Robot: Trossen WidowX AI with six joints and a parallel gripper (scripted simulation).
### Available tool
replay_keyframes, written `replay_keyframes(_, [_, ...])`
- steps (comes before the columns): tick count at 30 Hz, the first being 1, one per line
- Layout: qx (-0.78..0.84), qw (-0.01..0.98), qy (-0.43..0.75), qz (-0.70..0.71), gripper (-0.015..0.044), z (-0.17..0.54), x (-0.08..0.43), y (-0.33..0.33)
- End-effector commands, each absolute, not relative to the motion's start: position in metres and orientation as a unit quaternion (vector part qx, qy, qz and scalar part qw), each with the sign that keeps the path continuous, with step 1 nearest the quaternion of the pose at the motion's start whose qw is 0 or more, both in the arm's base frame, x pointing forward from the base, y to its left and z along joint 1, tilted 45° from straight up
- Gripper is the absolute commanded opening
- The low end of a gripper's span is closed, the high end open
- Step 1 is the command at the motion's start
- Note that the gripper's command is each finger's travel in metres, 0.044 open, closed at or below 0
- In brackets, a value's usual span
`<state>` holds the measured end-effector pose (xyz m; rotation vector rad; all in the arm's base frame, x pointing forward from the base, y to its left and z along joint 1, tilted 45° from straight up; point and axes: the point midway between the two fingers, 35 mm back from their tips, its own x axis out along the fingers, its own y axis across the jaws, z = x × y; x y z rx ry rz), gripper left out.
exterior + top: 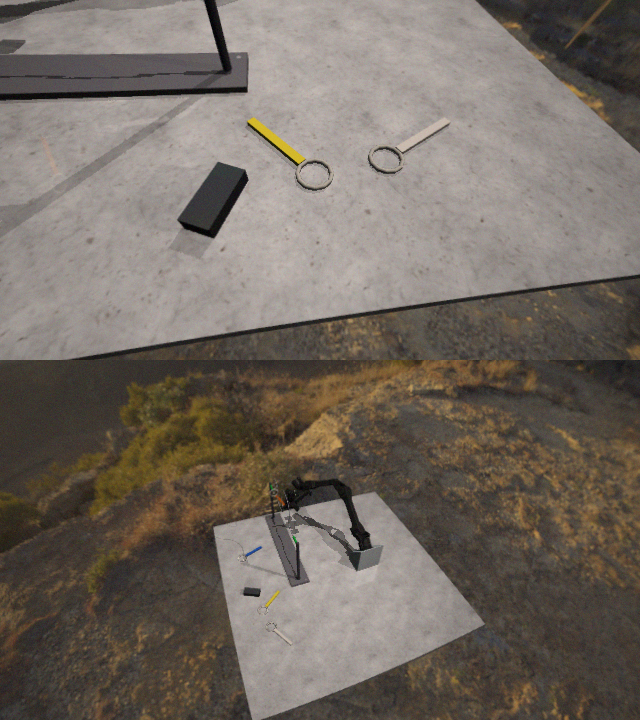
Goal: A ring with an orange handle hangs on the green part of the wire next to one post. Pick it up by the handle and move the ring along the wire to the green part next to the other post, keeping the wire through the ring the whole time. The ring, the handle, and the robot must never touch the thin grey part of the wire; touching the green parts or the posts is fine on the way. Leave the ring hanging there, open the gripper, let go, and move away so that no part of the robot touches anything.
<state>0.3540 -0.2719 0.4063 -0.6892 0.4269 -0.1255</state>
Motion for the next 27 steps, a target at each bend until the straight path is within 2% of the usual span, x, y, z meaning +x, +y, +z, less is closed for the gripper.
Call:
replay_keyframes(1, [-0.302,0.927,0.215,-0.051,-0.015,0.396,0.354,-0.262])
replay_keyframes(27, [-0.042,0.972,0.23,0.029,-0.015,0.364,0.351,-0.183])
